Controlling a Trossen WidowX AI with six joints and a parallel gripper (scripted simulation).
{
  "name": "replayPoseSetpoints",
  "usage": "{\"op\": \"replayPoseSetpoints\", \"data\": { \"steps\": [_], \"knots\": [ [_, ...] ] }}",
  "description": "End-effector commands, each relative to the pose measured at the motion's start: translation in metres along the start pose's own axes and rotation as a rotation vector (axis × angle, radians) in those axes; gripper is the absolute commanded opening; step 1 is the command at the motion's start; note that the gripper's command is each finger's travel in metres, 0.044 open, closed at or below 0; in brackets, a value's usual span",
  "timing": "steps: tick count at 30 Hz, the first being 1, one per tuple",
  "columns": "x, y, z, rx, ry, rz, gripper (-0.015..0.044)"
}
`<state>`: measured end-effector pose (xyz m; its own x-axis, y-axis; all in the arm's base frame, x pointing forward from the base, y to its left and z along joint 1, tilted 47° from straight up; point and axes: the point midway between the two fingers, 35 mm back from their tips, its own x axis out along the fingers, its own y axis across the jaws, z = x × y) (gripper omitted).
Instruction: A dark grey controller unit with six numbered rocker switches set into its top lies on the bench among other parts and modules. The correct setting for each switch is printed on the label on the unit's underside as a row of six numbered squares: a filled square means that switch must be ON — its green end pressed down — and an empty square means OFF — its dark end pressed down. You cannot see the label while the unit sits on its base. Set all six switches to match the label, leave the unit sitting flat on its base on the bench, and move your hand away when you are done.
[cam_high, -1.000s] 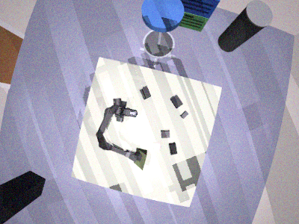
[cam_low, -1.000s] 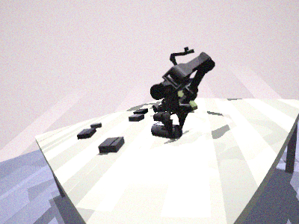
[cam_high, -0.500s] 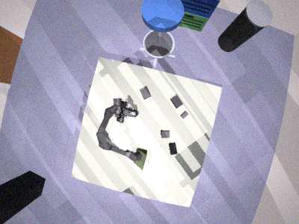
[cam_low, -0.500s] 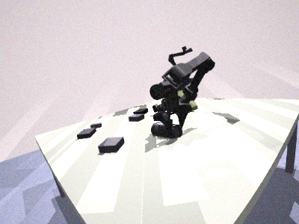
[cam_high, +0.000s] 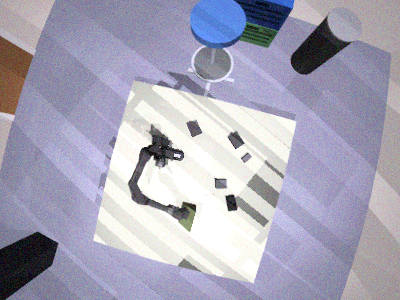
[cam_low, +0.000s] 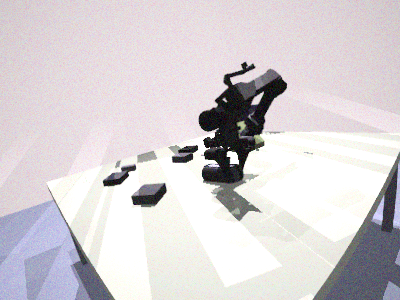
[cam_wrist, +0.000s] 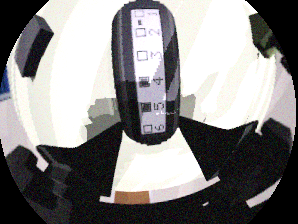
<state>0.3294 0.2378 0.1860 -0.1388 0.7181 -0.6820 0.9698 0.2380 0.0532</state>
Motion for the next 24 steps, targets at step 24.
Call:
{"op": "replayPoseSetpoints", "data": {
  "steps": [24],
  "knots": [
    [-0.025, 0.003, 0.011, 0.003, -0.003, 0.013, 0.0336]
  ]
}}
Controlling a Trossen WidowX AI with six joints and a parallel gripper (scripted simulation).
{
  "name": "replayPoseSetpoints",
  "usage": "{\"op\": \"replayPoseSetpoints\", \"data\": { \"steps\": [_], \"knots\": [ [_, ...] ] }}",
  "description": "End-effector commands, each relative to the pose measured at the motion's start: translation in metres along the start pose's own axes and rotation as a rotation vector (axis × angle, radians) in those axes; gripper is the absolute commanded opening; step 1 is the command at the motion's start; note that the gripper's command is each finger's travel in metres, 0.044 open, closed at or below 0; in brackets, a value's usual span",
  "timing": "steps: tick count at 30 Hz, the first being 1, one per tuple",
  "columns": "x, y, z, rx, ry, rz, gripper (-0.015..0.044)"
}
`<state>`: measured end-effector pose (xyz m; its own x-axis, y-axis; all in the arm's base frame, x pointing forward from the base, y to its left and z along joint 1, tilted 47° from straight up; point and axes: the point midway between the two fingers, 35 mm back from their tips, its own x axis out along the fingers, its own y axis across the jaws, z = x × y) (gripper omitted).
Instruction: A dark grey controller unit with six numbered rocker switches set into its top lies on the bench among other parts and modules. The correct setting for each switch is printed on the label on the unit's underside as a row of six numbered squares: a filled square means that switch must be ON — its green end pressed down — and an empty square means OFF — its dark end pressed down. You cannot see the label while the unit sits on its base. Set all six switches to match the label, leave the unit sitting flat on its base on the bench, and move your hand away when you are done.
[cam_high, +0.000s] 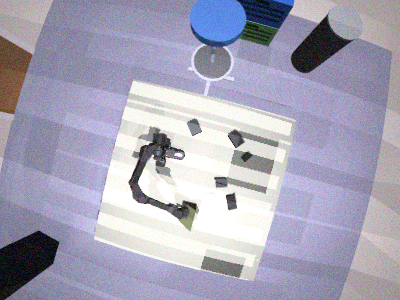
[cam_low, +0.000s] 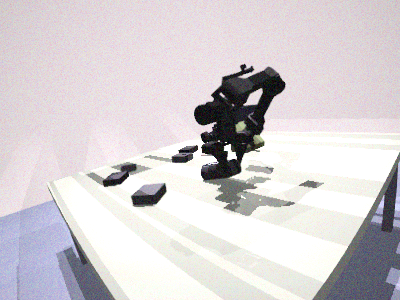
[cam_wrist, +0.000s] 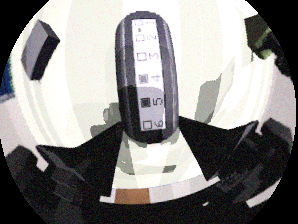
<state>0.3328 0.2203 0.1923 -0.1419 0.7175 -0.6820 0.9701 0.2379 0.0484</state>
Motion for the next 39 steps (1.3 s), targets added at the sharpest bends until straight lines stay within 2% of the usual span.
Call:
{"op": "replayPoseSetpoints", "data": {
  "steps": [1, 39],
  "knots": [
    [-0.009, 0.003, 0.003, -0.001, -0.003, 0.016, 0.0336],
    [-0.031, 0.001, 0.019, 0.0, -0.005, 0.015, 0.0336]
  ]
}}
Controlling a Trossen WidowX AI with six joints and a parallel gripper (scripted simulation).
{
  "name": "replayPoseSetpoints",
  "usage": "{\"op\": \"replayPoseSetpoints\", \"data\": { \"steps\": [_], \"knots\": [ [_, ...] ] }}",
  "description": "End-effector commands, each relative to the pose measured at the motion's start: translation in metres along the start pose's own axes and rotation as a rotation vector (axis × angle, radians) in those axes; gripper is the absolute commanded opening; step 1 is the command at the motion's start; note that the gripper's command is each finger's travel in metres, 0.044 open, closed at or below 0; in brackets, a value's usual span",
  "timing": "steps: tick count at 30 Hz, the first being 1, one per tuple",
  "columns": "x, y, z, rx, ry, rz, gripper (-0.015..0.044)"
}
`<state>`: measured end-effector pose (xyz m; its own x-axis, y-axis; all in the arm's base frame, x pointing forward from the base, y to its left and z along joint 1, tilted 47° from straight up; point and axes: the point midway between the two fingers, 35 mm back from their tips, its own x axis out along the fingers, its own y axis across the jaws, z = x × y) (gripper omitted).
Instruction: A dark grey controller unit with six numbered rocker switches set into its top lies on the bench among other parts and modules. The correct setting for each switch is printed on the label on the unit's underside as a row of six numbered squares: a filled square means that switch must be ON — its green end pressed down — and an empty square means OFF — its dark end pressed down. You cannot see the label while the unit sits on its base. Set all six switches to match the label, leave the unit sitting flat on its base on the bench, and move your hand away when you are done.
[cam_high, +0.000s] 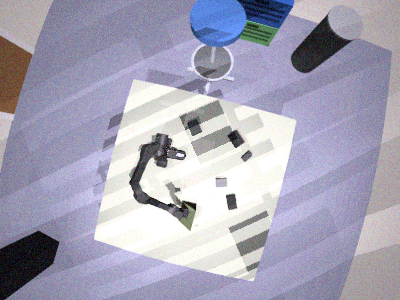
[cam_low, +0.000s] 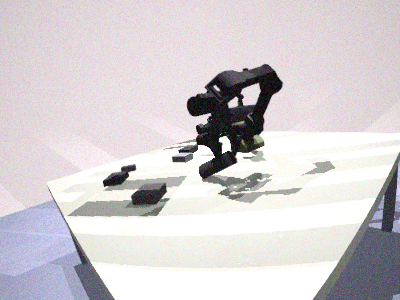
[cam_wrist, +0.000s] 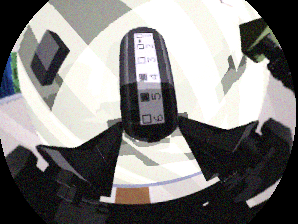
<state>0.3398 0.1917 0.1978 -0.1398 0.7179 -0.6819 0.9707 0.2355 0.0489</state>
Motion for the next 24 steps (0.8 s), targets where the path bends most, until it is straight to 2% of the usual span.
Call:
{"op": "replayPoseSetpoints", "data": {
  "steps": [1, 24],
  "knots": [
    [-0.006, 0.0, 0.004, -0.001, -0.005, 0.013, 0.0336],
    [-0.019, -0.001, 0.017, -0.001, -0.006, 0.012, 0.0336]
  ]
}}
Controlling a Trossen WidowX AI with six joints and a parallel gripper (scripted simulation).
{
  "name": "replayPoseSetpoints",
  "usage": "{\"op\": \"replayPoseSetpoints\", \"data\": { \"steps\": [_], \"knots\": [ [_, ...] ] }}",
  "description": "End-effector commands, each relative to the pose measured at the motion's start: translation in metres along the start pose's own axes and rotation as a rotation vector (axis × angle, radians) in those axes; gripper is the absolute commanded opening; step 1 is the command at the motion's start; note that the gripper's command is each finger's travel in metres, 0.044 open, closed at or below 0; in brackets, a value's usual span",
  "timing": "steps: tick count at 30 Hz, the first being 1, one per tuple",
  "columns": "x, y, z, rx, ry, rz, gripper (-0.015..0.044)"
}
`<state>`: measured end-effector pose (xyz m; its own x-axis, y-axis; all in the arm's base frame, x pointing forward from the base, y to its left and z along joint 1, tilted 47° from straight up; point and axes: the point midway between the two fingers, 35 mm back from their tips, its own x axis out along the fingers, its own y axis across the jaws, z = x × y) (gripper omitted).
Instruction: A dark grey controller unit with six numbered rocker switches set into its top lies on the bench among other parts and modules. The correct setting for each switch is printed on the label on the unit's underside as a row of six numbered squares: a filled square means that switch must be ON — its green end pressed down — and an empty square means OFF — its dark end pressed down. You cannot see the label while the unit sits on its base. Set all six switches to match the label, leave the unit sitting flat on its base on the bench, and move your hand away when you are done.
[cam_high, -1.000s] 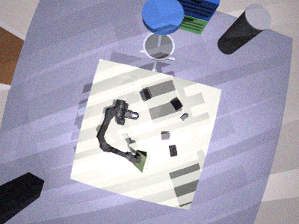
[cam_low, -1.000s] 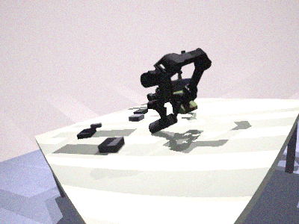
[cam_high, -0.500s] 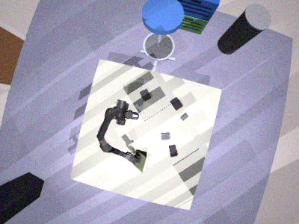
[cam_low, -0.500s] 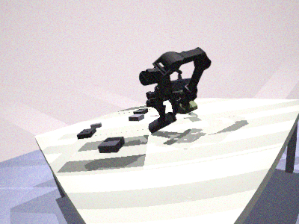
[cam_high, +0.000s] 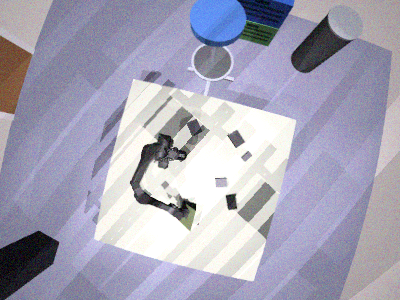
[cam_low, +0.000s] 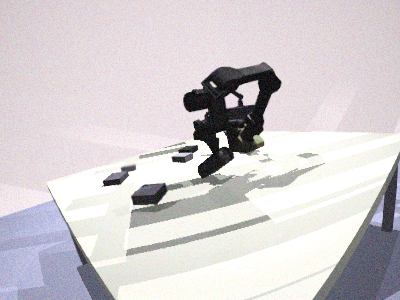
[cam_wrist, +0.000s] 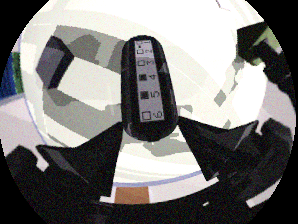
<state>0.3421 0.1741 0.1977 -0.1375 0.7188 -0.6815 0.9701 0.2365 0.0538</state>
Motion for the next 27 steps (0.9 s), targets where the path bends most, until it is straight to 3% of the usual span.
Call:
{"op": "replayPoseSetpoints", "data": {
  "steps": [1, 27],
  "knots": [
    [-0.007, 0.001, 0.005, 0.004, -0.007, 0.01, 0.0336],
    [-0.02, 0.001, 0.022, 0.004, -0.008, 0.009, 0.0336]
  ]
}}
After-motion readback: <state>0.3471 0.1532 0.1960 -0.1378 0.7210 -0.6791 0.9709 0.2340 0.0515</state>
